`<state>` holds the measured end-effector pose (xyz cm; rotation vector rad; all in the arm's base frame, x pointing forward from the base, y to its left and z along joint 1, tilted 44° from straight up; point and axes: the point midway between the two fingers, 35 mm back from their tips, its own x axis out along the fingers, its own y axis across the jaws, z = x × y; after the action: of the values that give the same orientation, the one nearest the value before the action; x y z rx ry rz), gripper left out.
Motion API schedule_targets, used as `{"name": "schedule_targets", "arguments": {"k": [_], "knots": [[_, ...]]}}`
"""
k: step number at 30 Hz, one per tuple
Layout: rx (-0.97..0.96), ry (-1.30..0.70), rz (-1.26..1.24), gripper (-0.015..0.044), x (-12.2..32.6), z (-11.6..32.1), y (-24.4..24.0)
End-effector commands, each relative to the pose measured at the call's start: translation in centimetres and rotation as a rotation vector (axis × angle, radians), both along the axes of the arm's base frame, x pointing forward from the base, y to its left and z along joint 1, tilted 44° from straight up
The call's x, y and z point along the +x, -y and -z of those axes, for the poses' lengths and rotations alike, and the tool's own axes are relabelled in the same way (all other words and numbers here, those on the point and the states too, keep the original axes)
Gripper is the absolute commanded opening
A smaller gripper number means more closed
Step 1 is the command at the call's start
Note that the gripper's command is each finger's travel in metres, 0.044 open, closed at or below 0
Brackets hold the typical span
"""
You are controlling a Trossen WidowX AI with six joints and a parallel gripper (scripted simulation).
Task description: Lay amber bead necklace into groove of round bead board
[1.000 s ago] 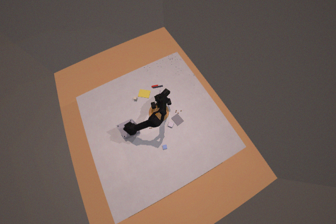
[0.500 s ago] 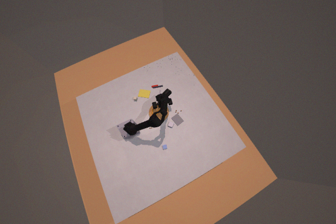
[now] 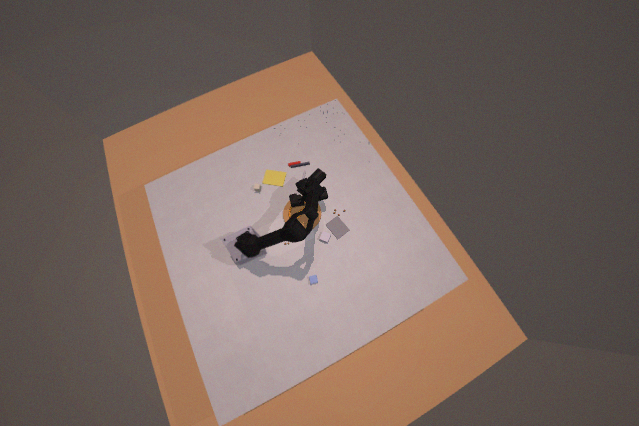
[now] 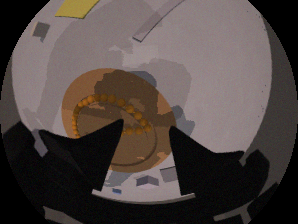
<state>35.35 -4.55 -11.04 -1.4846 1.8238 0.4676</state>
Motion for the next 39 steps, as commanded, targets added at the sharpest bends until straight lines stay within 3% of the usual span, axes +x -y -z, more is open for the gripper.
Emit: {"name": "schedule_targets", "arguments": {"k": [1,3,25,28,37,39], "knots": [[-0.005,-0.003,0.004,0.0394,0.0,-0.3,0.0],[-0.002,-0.005,0.001,0.0440,-0.1,-0.1,0.0],[-0.006,-0.003,0.004,0.0440,0.0,-0.2,-0.2],[-0.015,0.084,0.096,0.0361,-0.8,-0.6,-0.4],[-0.069,0.631,0.672,0.0125,-5.9,-2.8,-1.2],[-0.080,0.754,0.799,0.0120,-7.1,-3.2,-1.2]]}}
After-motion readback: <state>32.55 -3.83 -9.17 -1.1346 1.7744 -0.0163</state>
